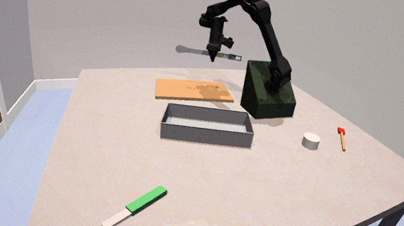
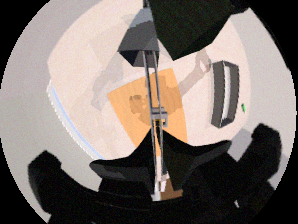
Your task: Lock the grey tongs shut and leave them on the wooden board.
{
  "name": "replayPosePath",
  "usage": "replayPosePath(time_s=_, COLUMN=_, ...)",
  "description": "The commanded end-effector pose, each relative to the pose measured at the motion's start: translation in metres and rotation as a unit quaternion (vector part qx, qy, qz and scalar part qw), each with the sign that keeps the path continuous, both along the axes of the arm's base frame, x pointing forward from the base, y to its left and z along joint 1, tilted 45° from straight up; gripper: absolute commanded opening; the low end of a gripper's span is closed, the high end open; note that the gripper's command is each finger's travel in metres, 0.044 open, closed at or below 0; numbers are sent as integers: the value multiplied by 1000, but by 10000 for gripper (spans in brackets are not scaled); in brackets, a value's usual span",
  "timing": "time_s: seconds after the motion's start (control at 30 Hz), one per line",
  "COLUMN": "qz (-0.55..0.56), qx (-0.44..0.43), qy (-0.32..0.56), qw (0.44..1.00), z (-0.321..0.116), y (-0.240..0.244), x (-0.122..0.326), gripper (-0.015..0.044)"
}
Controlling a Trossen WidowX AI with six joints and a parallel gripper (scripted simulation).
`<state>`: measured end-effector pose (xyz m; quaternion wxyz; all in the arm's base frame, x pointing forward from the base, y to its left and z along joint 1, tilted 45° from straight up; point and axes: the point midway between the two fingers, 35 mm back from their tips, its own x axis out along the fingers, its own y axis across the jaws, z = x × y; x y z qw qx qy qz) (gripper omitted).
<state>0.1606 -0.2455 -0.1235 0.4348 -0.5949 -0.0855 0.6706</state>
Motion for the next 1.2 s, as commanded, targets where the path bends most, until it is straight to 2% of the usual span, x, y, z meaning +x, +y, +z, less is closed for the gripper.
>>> replayPosePath(time_s=0.0, qz=3, qx=-2, qy=0, qw=1000, z=1, y=-2, x=0, gripper=-150)
replayPosePath(time_s=1.17, qz=3, qx=-3, qy=-1, qw=1000, z=-42, y=32, x=8, gripper=-150)
